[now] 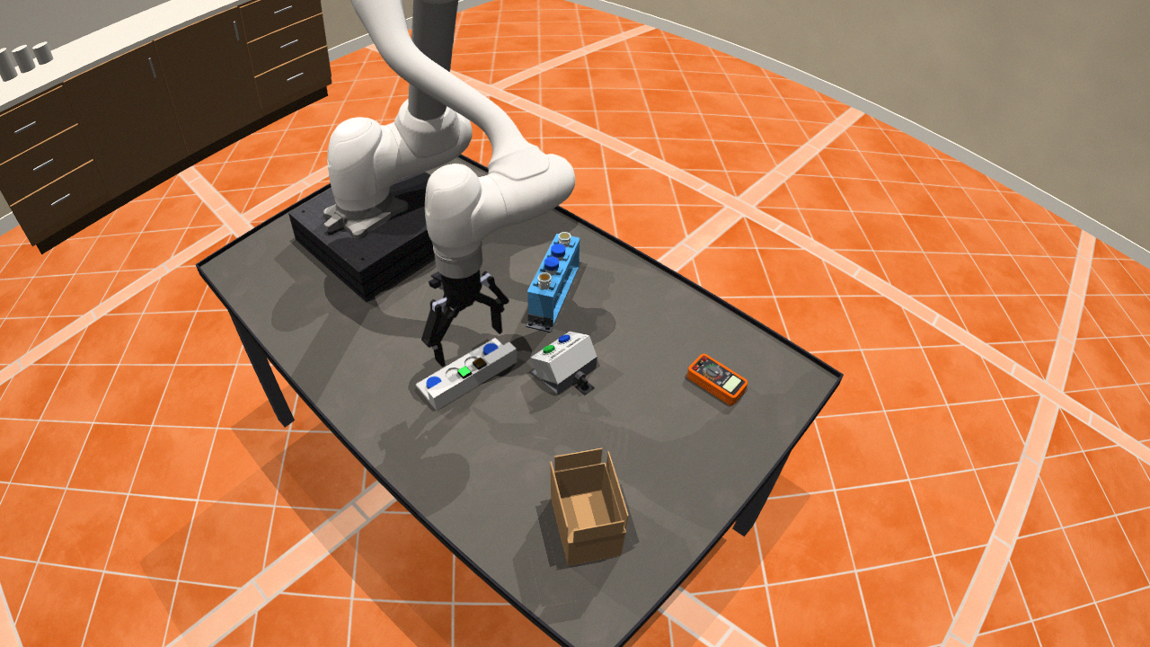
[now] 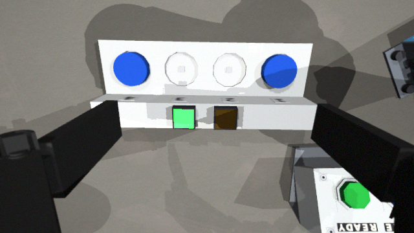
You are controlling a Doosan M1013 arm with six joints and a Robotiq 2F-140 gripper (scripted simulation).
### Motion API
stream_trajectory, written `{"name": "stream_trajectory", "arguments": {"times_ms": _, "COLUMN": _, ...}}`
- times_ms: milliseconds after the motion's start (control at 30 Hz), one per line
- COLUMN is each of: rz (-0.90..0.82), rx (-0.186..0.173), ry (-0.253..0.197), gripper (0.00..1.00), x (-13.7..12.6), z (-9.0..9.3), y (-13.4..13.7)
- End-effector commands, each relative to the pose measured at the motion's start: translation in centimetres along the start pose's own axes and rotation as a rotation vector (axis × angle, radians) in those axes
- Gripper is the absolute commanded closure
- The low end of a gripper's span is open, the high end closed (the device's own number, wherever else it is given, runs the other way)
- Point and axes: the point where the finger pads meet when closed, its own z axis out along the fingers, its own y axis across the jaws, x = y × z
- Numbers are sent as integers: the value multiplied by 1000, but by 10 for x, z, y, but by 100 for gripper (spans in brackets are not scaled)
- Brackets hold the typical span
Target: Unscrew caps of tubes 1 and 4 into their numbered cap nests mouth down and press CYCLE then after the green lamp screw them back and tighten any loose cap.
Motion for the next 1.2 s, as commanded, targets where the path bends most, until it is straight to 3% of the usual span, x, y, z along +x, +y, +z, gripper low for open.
{"name": "stream_trajectory", "arguments": {"times_ms": 0, "rz": 0, "rx": 0, "ry": -1, "gripper": 0, "x": -1, "z": -1, "y": 0}}
{"name": "stream_trajectory", "arguments": {"times_ms": 667, "rz": 0, "rx": 0, "ry": -1, "gripper": 0, "x": -1, "z": -1, "y": 0}}
{"name": "stream_trajectory", "arguments": {"times_ms": 700, "rz": 0, "rx": 0, "ry": -1, "gripper": 64, "x": 1, "z": -7, "y": 5}}
{"name": "stream_trajectory", "arguments": {"times_ms": 1100, "rz": 0, "rx": -1, "ry": -1, "gripper": 64, "x": 25, "z": -79, "y": 69}}
{"name": "stream_trajectory", "arguments": {"times_ms": 1167, "rz": 0, "rx": -1, "ry": -1, "gripper": 64, "x": 25, "z": -79, "y": 69}}
